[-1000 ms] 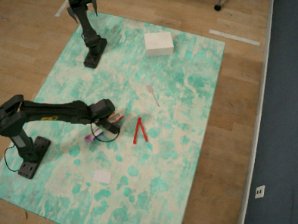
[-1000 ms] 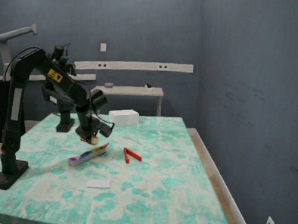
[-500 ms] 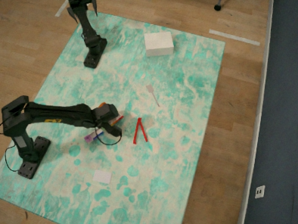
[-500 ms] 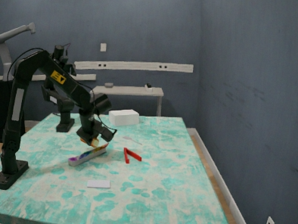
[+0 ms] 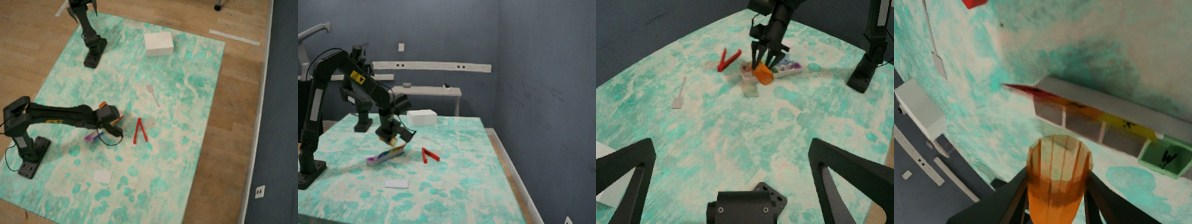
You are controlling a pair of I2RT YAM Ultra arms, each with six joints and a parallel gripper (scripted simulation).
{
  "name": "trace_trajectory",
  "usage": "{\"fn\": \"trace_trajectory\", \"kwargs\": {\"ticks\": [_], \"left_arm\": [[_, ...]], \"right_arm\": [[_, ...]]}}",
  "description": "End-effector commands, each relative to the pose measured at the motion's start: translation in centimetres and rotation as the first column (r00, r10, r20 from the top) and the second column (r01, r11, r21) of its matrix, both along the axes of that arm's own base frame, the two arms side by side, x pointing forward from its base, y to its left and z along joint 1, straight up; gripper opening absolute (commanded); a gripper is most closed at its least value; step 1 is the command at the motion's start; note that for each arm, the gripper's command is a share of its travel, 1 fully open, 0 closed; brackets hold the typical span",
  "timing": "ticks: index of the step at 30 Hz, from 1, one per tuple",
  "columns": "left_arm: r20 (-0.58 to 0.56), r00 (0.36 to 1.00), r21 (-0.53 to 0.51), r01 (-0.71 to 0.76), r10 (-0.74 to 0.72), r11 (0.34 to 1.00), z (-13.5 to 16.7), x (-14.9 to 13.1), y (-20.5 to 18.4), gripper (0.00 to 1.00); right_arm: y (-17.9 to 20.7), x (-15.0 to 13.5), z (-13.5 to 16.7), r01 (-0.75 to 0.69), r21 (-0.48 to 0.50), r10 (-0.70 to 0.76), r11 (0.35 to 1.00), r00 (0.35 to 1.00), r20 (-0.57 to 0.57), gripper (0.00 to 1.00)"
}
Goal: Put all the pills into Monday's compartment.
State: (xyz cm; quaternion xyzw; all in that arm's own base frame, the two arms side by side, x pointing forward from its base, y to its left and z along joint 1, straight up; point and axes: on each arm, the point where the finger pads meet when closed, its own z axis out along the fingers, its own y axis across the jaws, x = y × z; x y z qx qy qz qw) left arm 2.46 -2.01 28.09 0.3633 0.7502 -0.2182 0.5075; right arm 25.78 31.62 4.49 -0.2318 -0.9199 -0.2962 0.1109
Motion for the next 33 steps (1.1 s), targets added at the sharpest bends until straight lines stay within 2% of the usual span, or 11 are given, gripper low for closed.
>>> {"fn": "trace_trajectory", "kwargs": {"ticks": [1, 14, 20, 33], "left_arm": [[0.002, 1.000, 0.005, 0.000, 0.000, 1.000, 0.49, 0.25, -0.32, 1.00], [0.002, 1.000, 0.005, 0.000, 0.000, 1.000, 0.49, 0.25, -0.32, 1.00], [0.002, 1.000, 0.005, 0.000, 0.000, 1.000, 0.49, 0.25, -0.32, 1.00], [0.002, 1.000, 0.005, 0.000, 0.000, 1.000, 0.49, 0.25, -0.32, 1.00]], "right_arm": [[0.56, 0.80, 1.26, -0.010, 0.041, 0.010, 0.999, 1.000, -0.001, 0.36], [0.83, 0.75, 1.64, -0.017, 0.050, 0.017, 0.999, 1.000, 0.011, 0.36], [0.35, 0.86, 1.13, -0.008, 0.063, 0.011, 0.998, 0.999, -0.053, 0.36], [0.59, 0.89, 1.55, -0.013, 0.072, 0.016, 0.997, 0.999, -0.039, 0.36]]}}
